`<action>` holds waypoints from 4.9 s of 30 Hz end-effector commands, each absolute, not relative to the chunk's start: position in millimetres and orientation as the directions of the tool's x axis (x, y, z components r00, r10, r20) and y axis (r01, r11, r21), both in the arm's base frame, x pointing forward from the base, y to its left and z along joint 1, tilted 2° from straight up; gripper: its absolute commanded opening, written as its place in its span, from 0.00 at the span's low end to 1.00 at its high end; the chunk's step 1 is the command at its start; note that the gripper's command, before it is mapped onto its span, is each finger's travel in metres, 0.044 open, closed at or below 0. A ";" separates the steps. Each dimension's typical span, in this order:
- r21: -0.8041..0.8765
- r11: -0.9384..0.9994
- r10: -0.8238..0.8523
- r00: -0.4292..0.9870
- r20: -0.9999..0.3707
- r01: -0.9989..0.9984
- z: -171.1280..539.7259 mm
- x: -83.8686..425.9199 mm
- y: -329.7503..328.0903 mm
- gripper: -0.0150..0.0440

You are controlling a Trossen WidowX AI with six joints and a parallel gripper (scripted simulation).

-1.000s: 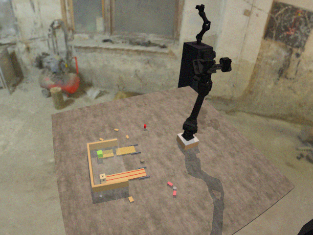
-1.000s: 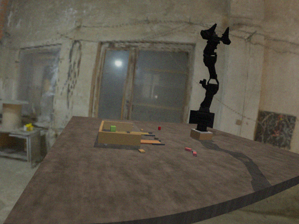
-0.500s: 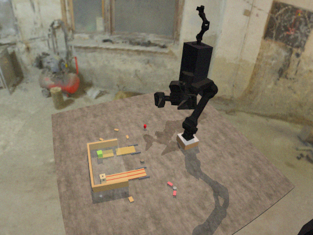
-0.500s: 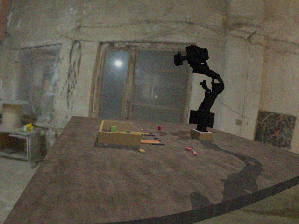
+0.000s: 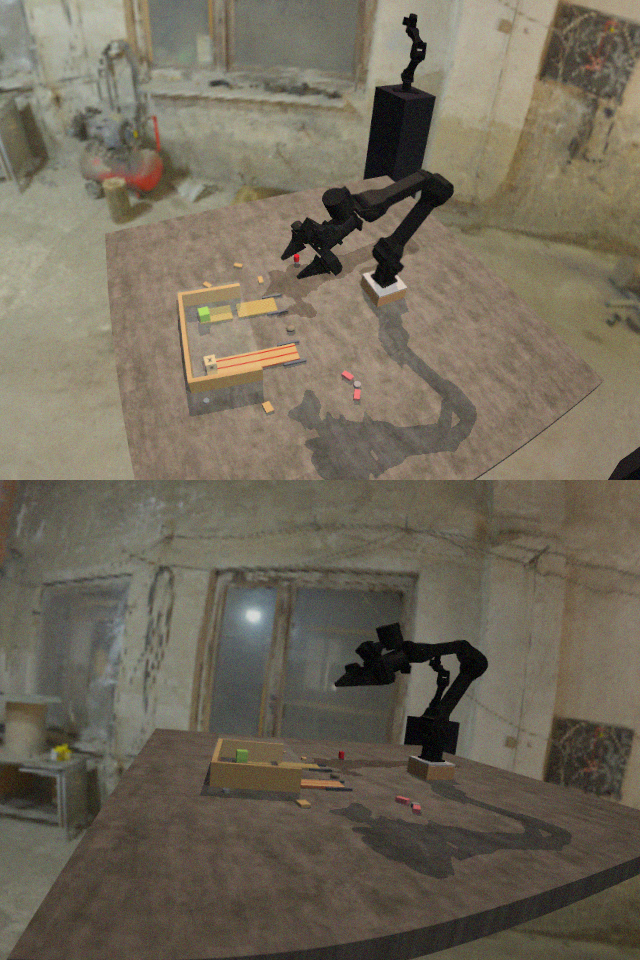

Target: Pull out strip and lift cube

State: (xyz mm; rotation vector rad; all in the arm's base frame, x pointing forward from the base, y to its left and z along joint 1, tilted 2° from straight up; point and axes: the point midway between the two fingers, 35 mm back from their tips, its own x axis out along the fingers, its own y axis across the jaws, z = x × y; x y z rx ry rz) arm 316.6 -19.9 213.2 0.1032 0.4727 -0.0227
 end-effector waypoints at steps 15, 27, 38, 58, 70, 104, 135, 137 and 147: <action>0.043 0.992 -0.068 0.806 -0.588 0.116 171.8 306.3 -39.2 0.84; 0.130 0.976 0.040 0.447 -0.894 0.173 133.4 370.6 9.8 0.31; 0.049 0.966 0.041 0.036 -0.999 0.254 73.3 398.9 59.7 0.25; 0.046 0.966 0.040 0.029 -0.999 0.255 48.7 401.3 61.5 0.25; 0.046 0.966 0.041 0.029 -0.999 0.255 28.9 401.0 62.3 0.25; 0.046 0.966 0.041 0.028 -0.999 0.255 2.0 398.8 62.6 0.25; 0.046 0.966 0.041 0.028 -0.999 0.255 -0.5 398.9 62.7 0.25; 0.046 0.966 0.041 0.028 -0.999 0.255 -0.7 399.0 62.7 0.25; 0.046 0.966 0.041 0.028 -0.999 0.255 -1.6 399.4 62.9 0.25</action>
